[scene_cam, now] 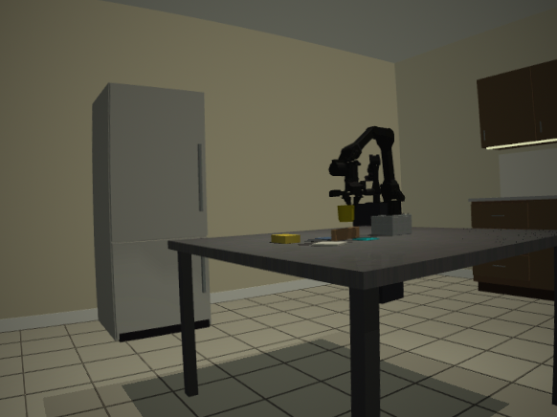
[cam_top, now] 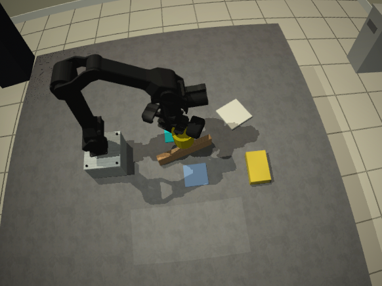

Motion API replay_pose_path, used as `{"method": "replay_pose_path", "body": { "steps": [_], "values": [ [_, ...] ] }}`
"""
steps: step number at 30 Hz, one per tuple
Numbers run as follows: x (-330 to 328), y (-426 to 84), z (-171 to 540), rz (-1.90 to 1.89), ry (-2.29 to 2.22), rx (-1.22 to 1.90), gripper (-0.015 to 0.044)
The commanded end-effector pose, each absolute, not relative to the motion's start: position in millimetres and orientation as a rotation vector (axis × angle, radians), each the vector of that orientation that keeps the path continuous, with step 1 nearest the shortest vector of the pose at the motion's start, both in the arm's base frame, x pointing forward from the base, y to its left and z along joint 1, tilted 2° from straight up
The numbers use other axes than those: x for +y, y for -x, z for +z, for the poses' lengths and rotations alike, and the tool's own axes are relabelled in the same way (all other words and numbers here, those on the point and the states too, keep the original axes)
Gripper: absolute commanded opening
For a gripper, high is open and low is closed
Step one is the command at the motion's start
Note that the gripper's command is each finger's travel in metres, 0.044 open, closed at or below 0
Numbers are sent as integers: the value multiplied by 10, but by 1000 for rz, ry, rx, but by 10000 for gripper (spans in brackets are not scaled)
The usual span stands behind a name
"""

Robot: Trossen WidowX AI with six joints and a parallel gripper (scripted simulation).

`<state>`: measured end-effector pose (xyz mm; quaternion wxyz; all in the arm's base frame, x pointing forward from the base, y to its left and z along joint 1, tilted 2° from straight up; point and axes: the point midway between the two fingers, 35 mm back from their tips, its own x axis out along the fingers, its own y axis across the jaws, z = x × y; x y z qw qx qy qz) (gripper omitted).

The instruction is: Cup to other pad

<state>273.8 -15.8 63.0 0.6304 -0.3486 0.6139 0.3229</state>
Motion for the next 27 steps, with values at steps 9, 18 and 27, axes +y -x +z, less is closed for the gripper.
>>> {"method": "replay_pose_path", "body": {
  "steps": [9, 18, 27],
  "values": [
    [81, -2671, 628, 736, 800, 1407, 0],
    [250, -2631, 628, 737, 799, 1406, 0],
    [417, -2586, 627, 738, 797, 1406, 0]
  ]
}}
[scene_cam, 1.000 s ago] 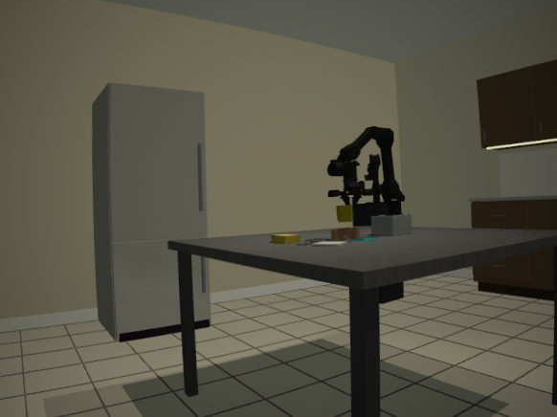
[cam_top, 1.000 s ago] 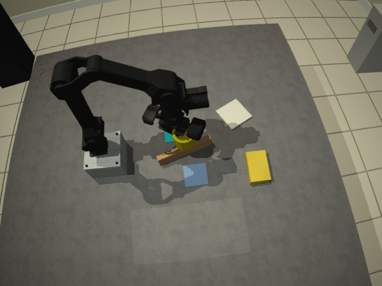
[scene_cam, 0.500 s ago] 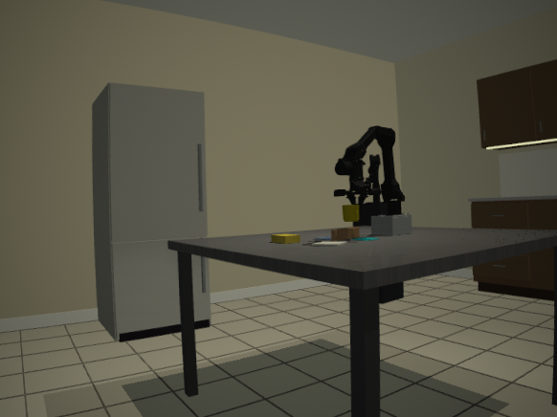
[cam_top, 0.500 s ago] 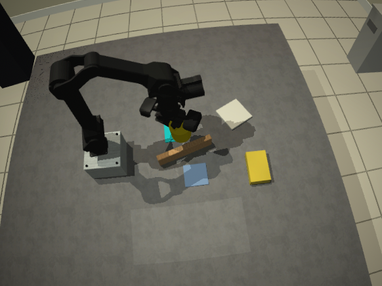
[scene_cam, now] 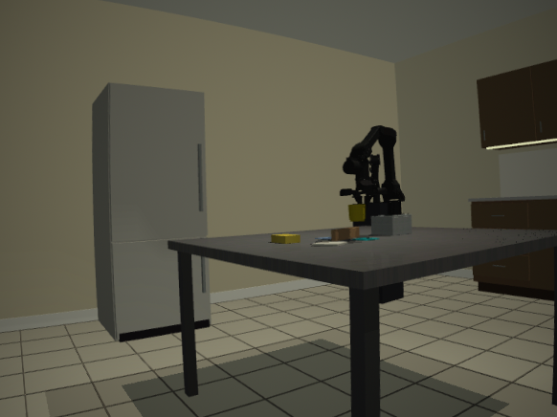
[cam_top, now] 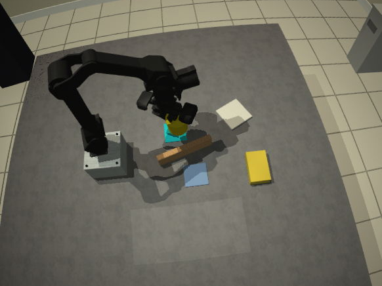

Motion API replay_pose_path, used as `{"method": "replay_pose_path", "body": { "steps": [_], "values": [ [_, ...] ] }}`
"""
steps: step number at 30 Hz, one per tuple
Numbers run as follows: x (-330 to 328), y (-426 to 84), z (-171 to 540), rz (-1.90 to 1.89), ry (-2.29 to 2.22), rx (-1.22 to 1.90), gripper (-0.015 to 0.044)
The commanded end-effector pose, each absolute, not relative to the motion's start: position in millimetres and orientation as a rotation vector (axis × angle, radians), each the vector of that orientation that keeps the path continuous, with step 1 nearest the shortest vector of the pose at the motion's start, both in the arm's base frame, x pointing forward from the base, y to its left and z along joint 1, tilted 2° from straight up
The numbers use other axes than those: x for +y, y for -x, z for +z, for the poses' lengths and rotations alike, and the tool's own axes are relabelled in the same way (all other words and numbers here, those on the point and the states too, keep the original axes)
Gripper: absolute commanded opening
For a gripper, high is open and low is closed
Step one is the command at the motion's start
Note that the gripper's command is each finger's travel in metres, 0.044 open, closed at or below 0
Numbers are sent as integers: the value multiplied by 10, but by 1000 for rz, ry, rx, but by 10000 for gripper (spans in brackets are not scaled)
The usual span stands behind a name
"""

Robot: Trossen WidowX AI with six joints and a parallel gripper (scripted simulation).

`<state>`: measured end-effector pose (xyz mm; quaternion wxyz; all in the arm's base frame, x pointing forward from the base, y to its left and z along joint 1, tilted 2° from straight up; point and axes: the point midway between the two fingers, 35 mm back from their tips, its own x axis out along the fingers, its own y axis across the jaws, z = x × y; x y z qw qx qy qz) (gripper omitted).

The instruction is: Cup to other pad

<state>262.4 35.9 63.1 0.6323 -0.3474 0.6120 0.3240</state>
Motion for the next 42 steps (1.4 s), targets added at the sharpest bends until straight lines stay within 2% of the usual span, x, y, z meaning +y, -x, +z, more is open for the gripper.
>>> {"method": "replay_pose_path", "body": {
  "steps": [1, 14, 42],
  "values": [
    [435, -2580, 627, 738, 797, 1406, 0],
    [661, -2499, 626, 740, 795, 1406, 0],
    [676, -2528, 189, 740, 795, 1406, 0]
  ]
}}
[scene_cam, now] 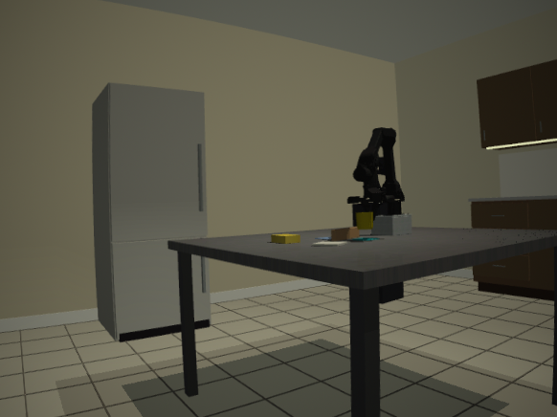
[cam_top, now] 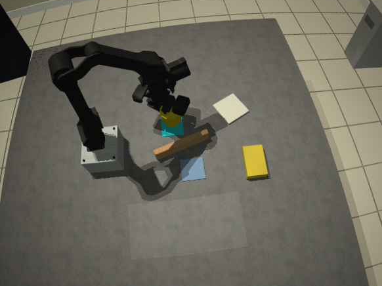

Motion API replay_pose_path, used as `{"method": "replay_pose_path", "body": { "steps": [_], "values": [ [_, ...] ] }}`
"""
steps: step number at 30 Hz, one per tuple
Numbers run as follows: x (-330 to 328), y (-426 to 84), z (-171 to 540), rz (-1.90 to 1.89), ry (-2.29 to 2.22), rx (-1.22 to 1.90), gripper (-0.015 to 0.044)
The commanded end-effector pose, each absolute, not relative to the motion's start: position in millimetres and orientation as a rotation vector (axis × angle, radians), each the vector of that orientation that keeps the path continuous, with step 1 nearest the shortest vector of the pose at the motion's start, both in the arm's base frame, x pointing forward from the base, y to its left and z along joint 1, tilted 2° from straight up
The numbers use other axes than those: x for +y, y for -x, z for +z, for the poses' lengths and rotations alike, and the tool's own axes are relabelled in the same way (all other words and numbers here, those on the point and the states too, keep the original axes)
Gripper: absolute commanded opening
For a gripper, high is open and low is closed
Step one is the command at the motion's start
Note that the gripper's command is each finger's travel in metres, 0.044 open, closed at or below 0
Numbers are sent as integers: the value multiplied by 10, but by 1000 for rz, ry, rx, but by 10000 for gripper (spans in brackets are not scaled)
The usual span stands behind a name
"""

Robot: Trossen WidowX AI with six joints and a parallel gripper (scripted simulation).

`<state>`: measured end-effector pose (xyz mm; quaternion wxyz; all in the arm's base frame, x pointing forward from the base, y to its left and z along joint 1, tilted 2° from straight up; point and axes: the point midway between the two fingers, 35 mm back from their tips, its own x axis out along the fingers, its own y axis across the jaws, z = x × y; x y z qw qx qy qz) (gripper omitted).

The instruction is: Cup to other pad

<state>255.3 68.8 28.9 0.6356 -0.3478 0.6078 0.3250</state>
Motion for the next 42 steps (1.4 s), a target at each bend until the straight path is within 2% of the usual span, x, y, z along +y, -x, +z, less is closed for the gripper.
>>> {"method": "replay_pose_path", "body": {
  "steps": [1, 16, 36, 42],
  "values": [
    [676, -2528, 171, 740, 795, 1406, 0],
    [671, -2510, -71, 740, 795, 1406, 0],
    [683, -2527, -42, 745, 794, 1395, 0],
    [683, -2527, -42, 745, 794, 1395, 147]
  ]
}}
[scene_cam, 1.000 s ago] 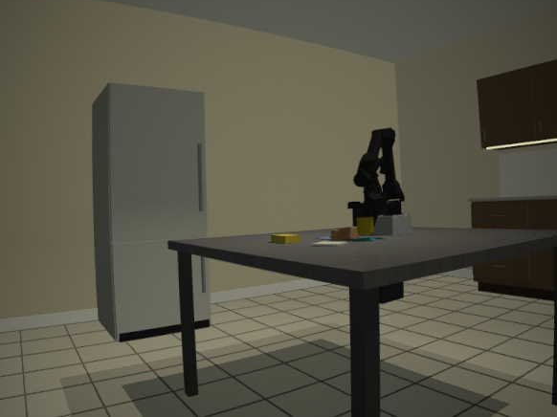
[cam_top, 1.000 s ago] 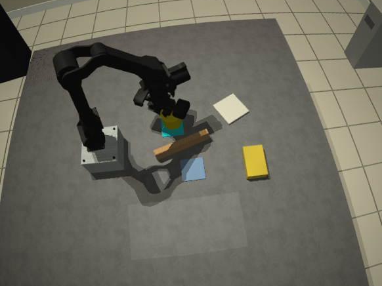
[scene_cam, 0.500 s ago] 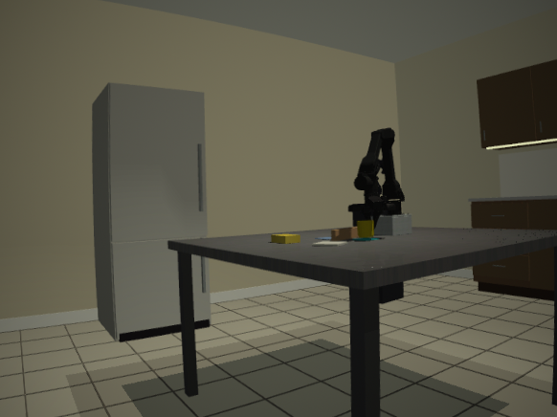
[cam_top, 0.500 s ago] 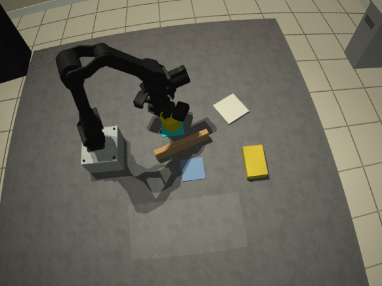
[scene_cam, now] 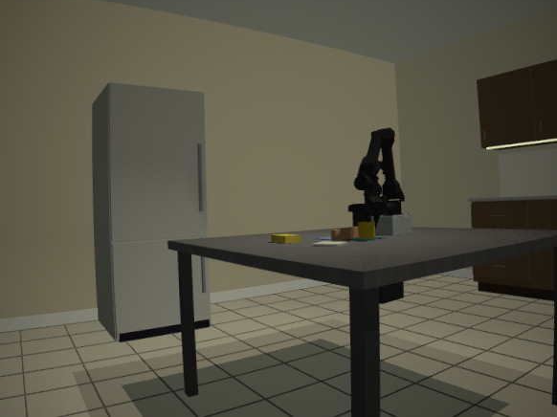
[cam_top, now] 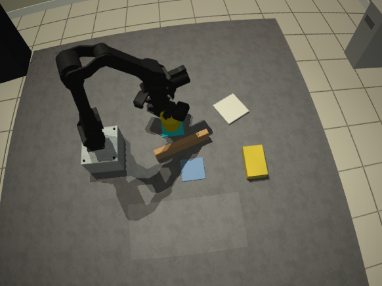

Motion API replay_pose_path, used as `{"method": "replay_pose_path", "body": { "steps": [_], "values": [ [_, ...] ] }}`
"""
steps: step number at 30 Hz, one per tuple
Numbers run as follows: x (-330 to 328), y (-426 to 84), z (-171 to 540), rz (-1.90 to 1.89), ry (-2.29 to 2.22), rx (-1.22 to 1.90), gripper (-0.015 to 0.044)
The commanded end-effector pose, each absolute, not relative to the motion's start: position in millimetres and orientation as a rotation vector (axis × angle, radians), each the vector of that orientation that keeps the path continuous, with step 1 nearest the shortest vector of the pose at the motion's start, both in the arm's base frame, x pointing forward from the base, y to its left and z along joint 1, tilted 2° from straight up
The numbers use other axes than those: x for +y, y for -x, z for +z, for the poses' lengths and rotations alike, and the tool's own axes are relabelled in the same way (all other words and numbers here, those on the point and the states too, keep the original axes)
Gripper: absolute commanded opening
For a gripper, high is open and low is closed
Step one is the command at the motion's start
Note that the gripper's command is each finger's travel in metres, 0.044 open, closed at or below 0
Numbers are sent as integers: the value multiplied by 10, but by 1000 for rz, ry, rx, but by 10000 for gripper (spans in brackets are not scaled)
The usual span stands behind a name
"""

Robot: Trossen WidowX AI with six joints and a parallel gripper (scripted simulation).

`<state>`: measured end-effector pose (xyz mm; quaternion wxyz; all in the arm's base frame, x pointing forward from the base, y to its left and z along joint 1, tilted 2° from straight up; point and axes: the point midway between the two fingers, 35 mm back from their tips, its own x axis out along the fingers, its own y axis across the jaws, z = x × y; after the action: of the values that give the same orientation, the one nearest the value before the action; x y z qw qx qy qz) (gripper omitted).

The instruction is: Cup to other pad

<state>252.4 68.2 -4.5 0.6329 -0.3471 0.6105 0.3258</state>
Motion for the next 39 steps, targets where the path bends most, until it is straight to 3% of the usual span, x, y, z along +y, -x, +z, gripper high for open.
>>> {"method": "replay_pose_path", "body": {
  "steps": [1, 39],
  "values": [
    [683, -2527, -42, 745, 794, 1395, 147],
    [703, -2493, 455, 740, 795, 1406, 147]
  ]
}}
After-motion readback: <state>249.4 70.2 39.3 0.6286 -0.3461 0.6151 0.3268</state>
